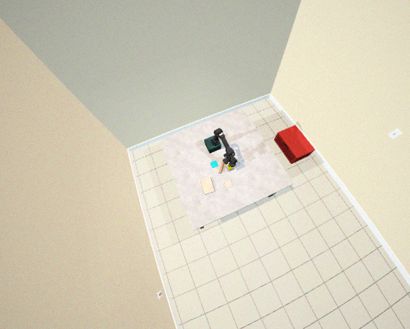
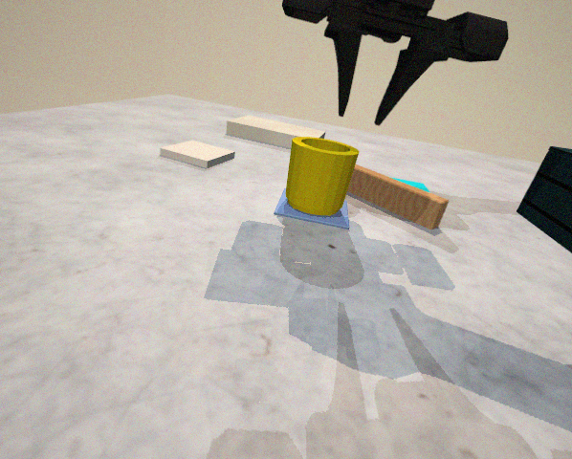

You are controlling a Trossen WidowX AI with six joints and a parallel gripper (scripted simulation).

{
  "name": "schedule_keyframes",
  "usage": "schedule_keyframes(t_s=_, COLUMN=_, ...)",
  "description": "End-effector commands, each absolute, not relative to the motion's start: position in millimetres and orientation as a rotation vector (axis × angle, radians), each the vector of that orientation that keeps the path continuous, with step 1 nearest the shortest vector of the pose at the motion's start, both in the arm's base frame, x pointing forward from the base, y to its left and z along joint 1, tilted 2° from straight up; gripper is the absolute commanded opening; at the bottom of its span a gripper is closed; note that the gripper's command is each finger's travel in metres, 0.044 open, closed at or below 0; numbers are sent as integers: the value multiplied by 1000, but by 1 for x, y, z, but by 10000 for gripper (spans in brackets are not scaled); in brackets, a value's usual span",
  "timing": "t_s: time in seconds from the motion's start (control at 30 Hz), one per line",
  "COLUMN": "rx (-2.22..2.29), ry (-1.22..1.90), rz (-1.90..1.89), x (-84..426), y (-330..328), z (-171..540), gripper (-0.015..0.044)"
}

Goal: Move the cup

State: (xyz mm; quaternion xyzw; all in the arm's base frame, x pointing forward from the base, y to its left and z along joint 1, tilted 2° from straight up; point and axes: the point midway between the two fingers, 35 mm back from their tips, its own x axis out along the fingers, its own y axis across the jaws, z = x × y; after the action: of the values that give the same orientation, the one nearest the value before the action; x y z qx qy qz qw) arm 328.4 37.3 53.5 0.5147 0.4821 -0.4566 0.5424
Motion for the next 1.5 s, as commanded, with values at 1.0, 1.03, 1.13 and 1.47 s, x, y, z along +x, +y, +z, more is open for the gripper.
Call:
schedule_keyframes(t_s=1.0, rx=1248, ry=1146, rz=-1192, x=331, y=37, z=9, gripper=167)
schedule_keyframes(t_s=1.03, rx=1248, ry=1146, rz=-1192, x=331, y=37, z=7, gripper=167)
schedule_keyframes(t_s=1.13, rx=1248, ry=1146, rz=-1192, x=331, y=37, z=2, gripper=167)
schedule_keyframes(t_s=1.47, rx=1247, ry=1146, rz=-1192, x=331, y=37, z=-14, gripper=167)
